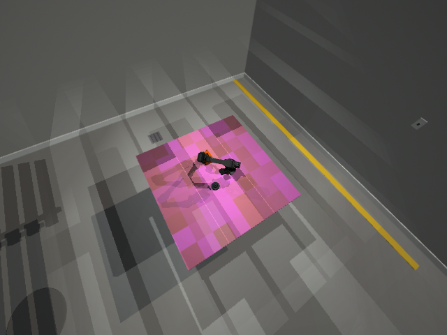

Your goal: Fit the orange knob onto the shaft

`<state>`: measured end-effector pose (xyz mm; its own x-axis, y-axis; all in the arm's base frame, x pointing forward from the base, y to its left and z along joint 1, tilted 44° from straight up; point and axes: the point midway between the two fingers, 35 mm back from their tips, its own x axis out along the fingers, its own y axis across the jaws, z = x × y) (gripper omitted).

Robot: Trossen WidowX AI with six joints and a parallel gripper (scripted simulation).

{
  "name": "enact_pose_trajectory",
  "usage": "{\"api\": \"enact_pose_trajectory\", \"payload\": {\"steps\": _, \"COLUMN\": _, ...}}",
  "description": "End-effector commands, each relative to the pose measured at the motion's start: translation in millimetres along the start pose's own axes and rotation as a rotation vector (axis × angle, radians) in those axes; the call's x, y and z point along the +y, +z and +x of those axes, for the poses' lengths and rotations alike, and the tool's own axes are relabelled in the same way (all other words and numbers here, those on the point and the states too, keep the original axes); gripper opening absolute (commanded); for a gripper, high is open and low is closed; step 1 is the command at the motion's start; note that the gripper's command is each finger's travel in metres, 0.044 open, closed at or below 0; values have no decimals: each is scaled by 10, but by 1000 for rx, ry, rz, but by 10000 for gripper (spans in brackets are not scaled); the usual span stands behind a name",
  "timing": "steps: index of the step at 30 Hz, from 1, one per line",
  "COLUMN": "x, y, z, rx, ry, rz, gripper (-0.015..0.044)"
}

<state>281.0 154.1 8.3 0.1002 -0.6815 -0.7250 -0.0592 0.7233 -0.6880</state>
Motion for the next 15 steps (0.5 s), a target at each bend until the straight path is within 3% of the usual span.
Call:
{"api": "enact_pose_trajectory", "payload": {"steps": 1, "x": -18, "y": -25, "z": -145, "rx": 3, "ry": 4, "rz": 10, "gripper": 0}}
{"api": "enact_pose_trajectory", "payload": {"steps": 15, "x": -324, "y": 100, "z": -44, "rx": 2, "ry": 15, "rz": 7, "gripper": 0}}
